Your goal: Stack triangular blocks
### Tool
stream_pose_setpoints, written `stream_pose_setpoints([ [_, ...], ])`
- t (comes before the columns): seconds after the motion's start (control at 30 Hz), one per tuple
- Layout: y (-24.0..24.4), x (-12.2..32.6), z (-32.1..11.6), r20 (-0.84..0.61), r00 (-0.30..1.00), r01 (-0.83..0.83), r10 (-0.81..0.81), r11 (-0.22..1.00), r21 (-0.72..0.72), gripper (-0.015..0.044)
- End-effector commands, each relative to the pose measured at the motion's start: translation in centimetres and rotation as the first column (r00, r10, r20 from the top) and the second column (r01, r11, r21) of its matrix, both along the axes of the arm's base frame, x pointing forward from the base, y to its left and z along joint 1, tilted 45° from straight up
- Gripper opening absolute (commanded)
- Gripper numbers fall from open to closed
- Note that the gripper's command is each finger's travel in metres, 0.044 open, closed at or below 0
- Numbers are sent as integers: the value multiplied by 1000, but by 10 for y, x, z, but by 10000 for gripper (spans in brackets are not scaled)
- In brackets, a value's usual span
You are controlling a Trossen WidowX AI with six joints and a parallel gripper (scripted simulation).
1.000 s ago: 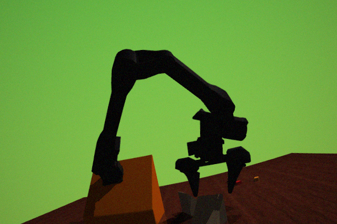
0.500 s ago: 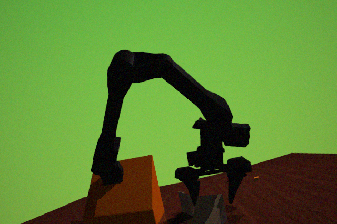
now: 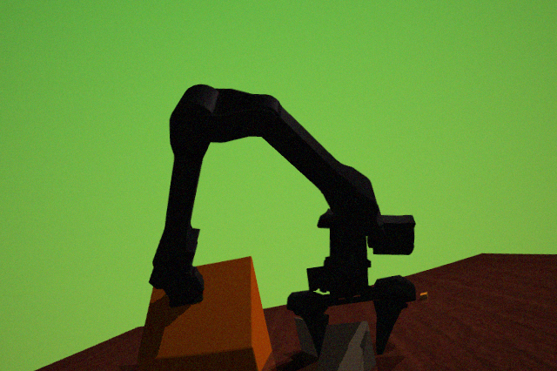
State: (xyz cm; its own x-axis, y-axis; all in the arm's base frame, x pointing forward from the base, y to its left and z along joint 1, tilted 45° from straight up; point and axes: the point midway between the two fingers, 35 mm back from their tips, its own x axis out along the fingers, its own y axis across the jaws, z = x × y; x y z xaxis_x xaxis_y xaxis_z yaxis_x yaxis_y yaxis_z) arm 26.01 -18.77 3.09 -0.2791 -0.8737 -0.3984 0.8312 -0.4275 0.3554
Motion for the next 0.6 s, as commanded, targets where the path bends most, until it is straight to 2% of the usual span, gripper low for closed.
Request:
stream_pose_setpoints([
  [0.0, -6, -4, 0, -2, 1000, 3, -3, 1000, -8, 440],
  [0.2, -12, -7, -2, -4, 1000, 6, -6, 1000, -14, 440],
  [0.37, -12, -7, -2, -4, 1000, 6, -6, 1000, -14, 309],
  [0.57, -12, -7, -2, -4, 1000, 6, -6, 1000, -14, 269],
])
